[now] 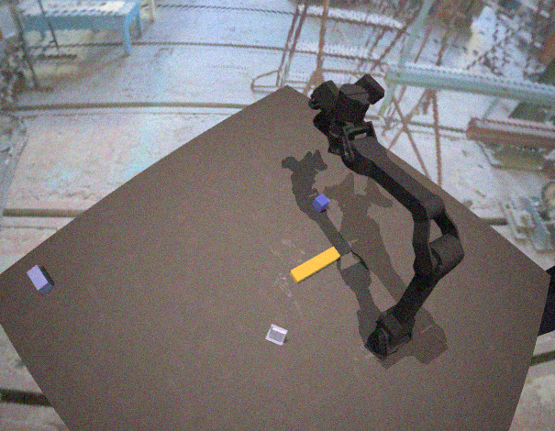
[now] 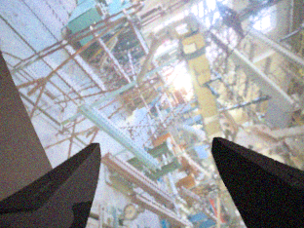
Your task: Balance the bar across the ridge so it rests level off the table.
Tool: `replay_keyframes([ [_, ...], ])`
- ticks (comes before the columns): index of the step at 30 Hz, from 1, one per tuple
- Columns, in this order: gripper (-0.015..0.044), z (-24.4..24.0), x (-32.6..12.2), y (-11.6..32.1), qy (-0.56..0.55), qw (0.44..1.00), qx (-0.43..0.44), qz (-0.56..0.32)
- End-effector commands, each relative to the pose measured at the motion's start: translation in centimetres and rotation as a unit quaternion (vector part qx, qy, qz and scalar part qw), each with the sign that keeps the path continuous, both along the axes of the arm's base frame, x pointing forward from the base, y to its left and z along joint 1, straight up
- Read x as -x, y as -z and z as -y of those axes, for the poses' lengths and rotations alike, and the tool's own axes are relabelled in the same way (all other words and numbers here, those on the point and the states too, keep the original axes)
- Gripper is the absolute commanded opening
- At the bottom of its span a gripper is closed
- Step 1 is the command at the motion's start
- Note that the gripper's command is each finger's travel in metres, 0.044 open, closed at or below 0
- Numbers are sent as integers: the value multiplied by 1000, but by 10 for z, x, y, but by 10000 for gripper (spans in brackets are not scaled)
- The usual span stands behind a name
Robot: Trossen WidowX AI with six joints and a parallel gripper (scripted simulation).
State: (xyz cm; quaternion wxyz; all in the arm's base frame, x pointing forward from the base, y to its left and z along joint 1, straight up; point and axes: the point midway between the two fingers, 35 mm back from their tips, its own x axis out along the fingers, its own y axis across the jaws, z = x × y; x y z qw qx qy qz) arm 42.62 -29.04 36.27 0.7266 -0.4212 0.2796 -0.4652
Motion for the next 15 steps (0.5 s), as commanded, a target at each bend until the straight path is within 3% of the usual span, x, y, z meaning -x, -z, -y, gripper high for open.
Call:
replay_keyframes([
  [1, 315, -19, -9, 33, -48, 995, -23, -86],
  [15, 315, -93, -6, 126, -208, 920, -102, -316],
])
